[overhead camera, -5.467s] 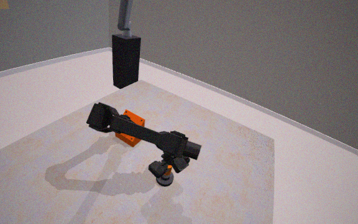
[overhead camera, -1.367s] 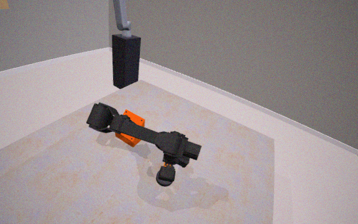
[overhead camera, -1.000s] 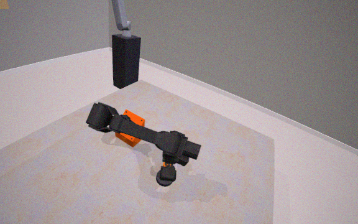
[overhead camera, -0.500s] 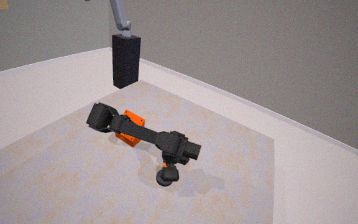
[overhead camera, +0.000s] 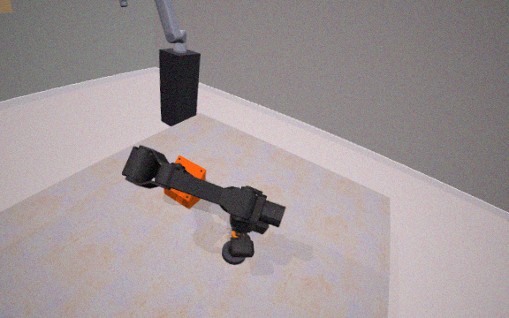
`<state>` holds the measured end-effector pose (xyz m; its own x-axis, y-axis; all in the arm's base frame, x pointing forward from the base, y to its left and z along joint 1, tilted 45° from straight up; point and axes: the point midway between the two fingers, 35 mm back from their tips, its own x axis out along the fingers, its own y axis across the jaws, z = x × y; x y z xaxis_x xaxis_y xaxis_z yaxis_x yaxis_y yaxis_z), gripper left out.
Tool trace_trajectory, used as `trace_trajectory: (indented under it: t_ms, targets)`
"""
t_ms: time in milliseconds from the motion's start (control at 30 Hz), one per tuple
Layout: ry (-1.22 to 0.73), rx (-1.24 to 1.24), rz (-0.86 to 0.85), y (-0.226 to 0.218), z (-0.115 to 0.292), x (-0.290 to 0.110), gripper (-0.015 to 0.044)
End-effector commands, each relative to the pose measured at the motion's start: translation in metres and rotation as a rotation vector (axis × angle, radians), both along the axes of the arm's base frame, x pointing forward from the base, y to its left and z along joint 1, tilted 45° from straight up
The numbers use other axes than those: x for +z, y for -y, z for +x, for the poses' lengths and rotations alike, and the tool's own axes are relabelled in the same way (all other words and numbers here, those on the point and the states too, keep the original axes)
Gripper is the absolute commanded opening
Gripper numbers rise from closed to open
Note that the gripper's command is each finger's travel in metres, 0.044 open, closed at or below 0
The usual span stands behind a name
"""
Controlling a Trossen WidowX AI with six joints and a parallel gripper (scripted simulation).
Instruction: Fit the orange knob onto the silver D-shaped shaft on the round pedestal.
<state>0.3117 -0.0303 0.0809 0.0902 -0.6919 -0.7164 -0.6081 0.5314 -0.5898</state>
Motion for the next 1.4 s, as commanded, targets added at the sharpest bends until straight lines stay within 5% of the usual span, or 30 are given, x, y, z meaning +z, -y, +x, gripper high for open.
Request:
trace_trajectory:
  t_ms: [0,1367]
  targets:
    - [-0.002,0.000,-0.003,0.0017,-0.0008,0.0002,0.0000]
    - [-0.147,0.150,-0.022,0.0006,-0.0006,-0.0004,0.0000]
